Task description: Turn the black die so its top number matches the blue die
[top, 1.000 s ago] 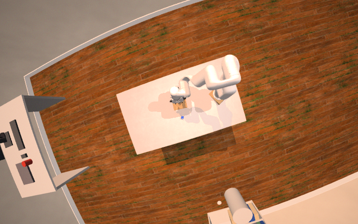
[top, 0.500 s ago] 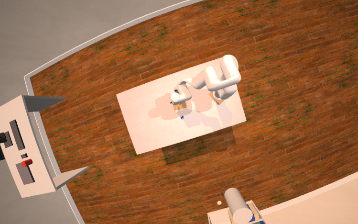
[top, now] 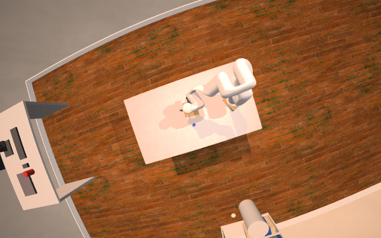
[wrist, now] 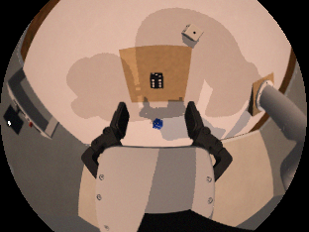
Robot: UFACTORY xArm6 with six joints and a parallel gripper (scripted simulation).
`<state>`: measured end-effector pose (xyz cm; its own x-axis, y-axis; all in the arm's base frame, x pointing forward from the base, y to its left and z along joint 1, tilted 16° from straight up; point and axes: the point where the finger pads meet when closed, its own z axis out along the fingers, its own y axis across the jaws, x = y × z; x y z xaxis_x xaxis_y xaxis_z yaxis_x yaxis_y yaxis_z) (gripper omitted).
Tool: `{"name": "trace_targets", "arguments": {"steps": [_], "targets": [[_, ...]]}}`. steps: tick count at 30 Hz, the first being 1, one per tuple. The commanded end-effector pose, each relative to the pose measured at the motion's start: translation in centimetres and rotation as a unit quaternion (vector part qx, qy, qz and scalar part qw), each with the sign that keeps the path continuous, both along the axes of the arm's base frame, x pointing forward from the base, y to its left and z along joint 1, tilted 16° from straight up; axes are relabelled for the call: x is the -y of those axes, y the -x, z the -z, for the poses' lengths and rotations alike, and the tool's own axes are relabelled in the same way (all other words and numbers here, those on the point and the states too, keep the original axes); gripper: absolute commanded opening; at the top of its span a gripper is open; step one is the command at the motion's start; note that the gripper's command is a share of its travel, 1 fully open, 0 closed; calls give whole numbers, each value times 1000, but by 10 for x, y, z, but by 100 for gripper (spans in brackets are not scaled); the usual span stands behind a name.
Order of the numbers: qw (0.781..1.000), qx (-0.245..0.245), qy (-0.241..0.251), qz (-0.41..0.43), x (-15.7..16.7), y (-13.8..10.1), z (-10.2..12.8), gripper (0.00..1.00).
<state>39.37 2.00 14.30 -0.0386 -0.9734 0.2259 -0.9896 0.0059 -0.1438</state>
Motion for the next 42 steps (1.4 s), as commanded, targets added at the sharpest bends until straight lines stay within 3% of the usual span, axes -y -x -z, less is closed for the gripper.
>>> {"name": "trace_targets", "arguments": {"steps": [1, 11, 19, 32, 42], "targets": [[1000, 2, 0, 0, 0, -1, -1, 100], [1000, 2, 0, 0, -1, -1, -2, 100], [1000, 2, 0, 0, -4, 1, -16, 100], [1000, 2, 0, 0, -19, 10, -78, 100], [1000, 2, 0, 0, -21, 12, -89, 100]]}}
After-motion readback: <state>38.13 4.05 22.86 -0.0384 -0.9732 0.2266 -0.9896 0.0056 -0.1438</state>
